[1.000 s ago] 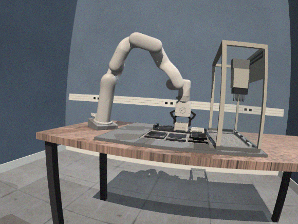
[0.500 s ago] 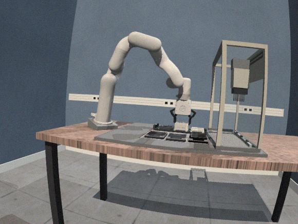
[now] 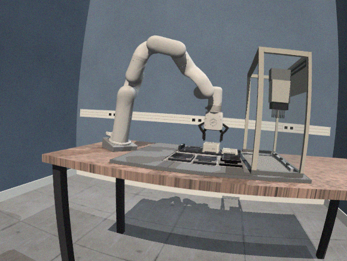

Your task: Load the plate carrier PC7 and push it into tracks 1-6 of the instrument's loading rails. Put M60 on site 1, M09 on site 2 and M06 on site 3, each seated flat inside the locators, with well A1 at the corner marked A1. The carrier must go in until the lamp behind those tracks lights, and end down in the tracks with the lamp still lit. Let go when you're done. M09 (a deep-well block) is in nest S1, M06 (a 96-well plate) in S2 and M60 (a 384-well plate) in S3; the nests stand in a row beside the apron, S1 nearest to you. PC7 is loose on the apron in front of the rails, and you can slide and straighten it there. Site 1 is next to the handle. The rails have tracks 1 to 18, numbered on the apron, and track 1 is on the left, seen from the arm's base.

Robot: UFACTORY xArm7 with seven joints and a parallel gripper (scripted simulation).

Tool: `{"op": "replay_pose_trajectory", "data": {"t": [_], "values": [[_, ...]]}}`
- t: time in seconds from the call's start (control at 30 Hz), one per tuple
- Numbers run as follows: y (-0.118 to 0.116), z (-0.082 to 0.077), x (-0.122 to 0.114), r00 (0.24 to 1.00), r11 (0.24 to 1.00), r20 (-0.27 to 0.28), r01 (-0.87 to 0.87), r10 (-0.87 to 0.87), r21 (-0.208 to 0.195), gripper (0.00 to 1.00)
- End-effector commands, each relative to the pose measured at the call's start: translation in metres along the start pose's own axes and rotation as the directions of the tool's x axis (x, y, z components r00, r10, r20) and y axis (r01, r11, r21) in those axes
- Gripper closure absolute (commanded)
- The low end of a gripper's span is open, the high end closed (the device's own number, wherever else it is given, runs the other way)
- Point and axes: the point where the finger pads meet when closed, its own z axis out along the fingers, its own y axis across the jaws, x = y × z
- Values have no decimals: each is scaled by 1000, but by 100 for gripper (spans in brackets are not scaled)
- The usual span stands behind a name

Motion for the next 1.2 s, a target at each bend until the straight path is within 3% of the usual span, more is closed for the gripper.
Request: {"op": "replay_pose_trajectory", "data": {"t": [0.0,1.17], "values": [[1,-8,1,1000,1000,-1,0,0,-4,0],[1,-59,1,1000,1000,-2,0,0,-4,0]]}}
